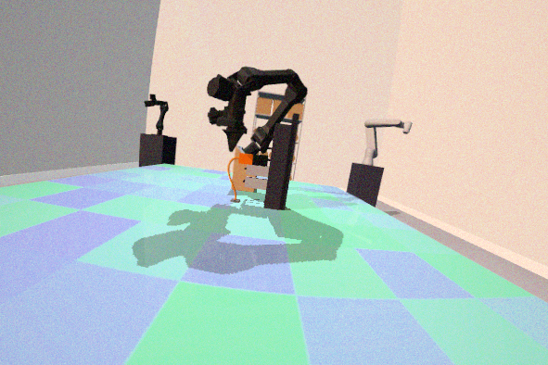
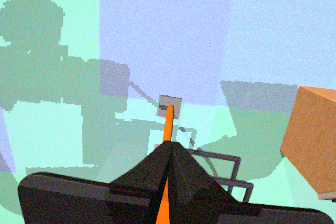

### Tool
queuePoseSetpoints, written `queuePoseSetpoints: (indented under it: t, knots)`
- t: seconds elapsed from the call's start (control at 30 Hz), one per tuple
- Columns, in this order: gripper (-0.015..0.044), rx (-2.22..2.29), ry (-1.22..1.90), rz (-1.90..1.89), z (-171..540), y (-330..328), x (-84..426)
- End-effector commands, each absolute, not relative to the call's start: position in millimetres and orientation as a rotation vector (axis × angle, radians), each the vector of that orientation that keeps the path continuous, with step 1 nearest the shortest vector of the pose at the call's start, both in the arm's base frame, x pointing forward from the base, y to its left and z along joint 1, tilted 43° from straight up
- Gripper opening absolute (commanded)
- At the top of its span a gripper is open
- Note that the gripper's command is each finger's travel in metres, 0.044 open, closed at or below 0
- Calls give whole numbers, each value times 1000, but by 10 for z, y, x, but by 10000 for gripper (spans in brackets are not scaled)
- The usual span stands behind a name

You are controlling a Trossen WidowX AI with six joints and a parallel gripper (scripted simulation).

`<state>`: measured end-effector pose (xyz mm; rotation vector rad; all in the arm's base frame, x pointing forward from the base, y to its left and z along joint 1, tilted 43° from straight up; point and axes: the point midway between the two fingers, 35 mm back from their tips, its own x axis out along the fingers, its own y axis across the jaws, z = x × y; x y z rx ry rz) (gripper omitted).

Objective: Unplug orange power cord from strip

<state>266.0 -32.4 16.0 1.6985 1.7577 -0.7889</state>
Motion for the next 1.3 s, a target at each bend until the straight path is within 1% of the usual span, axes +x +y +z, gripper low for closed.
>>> queuePoseSetpoints:
  t: [0.0,0.53,1.27]
  knots:
    - [0,1691,1762,-790,96,-370,2641]
    - [0,1693,1764,-787,-40,-548,2659]
    - [0,1693,1764,-787,-38,-556,2656]
